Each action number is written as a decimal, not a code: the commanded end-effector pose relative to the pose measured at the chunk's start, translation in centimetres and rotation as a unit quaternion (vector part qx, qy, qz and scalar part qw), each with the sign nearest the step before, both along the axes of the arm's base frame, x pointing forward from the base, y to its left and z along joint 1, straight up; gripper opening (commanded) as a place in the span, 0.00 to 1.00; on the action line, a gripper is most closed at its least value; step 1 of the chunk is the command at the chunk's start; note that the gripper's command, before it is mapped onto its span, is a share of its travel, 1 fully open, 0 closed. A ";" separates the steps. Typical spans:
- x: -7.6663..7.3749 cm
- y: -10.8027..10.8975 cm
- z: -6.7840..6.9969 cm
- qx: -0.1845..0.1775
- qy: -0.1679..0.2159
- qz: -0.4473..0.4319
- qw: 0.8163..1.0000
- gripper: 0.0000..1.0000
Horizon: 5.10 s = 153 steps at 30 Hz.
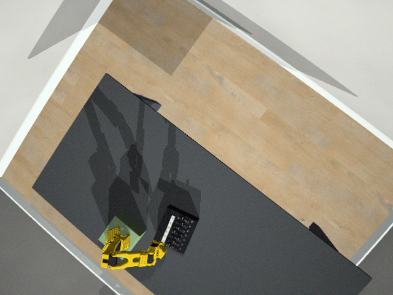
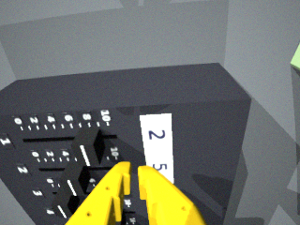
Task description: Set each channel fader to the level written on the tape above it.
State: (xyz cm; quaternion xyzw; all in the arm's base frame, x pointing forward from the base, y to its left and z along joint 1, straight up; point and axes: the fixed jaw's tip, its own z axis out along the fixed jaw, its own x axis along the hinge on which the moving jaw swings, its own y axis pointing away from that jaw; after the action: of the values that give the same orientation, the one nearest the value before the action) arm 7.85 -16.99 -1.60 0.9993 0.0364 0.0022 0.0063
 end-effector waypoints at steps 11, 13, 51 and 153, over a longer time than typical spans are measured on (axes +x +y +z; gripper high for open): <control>-0.1 0.0 -1.0 0.004 0.001 0.000 1.000 0.00; -0.1 0.0 -1.2 0.004 0.001 0.000 1.000 0.00; -0.3 0.4 -2.2 0.004 0.001 0.000 1.000 0.00; 0.1 -1.4 -1.8 0.004 0.001 -0.011 1.000 0.00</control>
State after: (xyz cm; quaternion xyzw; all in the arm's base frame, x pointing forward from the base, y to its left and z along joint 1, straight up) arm 8.01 -17.79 -3.39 0.9995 0.0305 -0.0004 -0.0029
